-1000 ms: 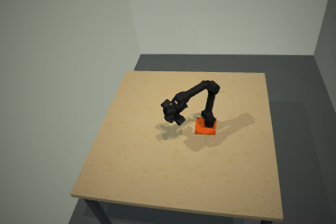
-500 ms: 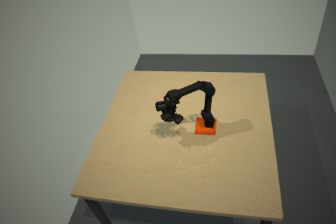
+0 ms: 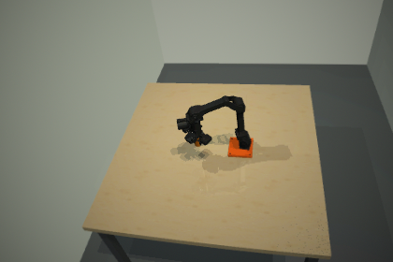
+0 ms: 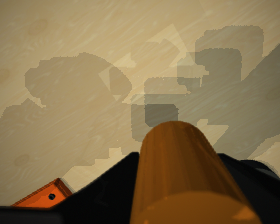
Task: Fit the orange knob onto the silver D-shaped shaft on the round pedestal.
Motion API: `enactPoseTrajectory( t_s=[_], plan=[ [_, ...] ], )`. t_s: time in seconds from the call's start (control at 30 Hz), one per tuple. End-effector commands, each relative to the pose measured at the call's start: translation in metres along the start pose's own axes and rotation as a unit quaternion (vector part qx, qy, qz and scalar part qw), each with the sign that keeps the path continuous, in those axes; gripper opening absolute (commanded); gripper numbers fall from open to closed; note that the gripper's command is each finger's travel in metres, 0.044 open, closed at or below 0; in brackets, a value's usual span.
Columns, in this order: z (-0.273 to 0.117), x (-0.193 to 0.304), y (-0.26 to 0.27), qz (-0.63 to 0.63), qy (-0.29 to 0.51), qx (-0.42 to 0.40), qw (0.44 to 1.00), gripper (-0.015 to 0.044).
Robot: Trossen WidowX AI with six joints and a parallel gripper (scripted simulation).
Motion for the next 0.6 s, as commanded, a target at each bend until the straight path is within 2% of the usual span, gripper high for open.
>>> enactPoseTrajectory(
  t_s=[0.0, 0.57],
  plan=[
    [0.014, -0.002, -0.002, -0.003, 0.0, -0.006, 1.0, 0.0],
    [0.093, -0.008, -0.007, -0.006, -0.002, -0.016, 1.0, 0.0]
  ],
)
Point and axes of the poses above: the point midway between the two fingers, 35 mm back from their tips, its own z axis out along the fingers, its own y axis across the jaws, x = y × z, the point moved 8 cm from there along -z, back along the fingers, and after that the axes turned 1 degree about z, right-handed, at the moved point
